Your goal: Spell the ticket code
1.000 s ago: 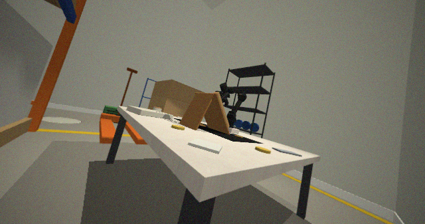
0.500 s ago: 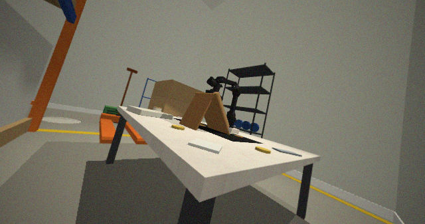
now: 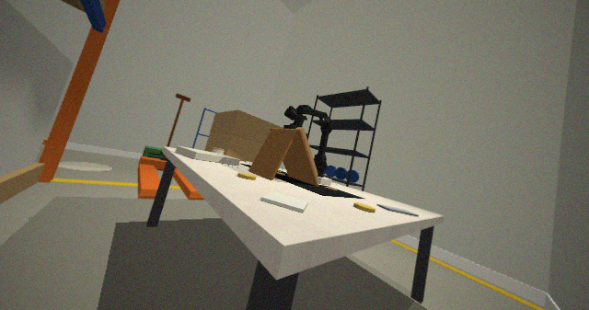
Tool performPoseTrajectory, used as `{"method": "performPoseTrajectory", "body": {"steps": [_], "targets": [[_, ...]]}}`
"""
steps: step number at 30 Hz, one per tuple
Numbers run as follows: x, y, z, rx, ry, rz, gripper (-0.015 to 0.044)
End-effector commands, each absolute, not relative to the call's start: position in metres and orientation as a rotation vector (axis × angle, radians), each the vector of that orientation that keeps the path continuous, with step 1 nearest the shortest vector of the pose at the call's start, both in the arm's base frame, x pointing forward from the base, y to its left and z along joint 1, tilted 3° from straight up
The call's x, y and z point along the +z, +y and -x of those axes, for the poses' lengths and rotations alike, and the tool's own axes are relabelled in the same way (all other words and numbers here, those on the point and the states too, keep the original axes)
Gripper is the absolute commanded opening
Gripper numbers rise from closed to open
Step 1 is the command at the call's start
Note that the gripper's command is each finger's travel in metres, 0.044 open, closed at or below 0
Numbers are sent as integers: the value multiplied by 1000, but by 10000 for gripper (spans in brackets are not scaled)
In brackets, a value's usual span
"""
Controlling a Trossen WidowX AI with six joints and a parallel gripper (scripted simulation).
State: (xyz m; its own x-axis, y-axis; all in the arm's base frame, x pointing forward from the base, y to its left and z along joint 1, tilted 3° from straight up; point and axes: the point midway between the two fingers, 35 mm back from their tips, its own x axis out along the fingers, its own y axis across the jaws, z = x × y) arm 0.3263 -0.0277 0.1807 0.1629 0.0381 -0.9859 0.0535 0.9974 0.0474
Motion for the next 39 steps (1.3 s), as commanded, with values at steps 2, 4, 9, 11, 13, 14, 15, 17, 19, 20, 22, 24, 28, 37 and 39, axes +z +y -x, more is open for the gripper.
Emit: {"method": "performPoseTrajectory", "body": {"steps": [2,4,9,11,13,14,15,17,19,20,22,24,28,37,39], "targets": [[177,-27,-329,-5,1410,-77,0],[177,-27,-330,-5,1410,-77,0],[175,-27,-332,-5,1410,-77,0],[174,-27,-333,-5,1410,-77,0],[174,-27,-333,-5,1410,-77,0],[173,-27,-334,-5,1410,-77,0],[173,-27,-334,-5,1410,-77,0],[173,-27,-335,-5,1410,-77,0],[172,-27,-336,-5,1409,-77,0],[172,-27,-336,-5,1409,-77,0],[171,-27,-337,-5,1409,-77,0],[171,-27,-338,-5,1409,-77,0],[170,-27,-340,-5,1409,-77,0],[167,-27,-344,-5,1409,-77,0],[167,-27,-344,-5,1409,-77,0]]}}
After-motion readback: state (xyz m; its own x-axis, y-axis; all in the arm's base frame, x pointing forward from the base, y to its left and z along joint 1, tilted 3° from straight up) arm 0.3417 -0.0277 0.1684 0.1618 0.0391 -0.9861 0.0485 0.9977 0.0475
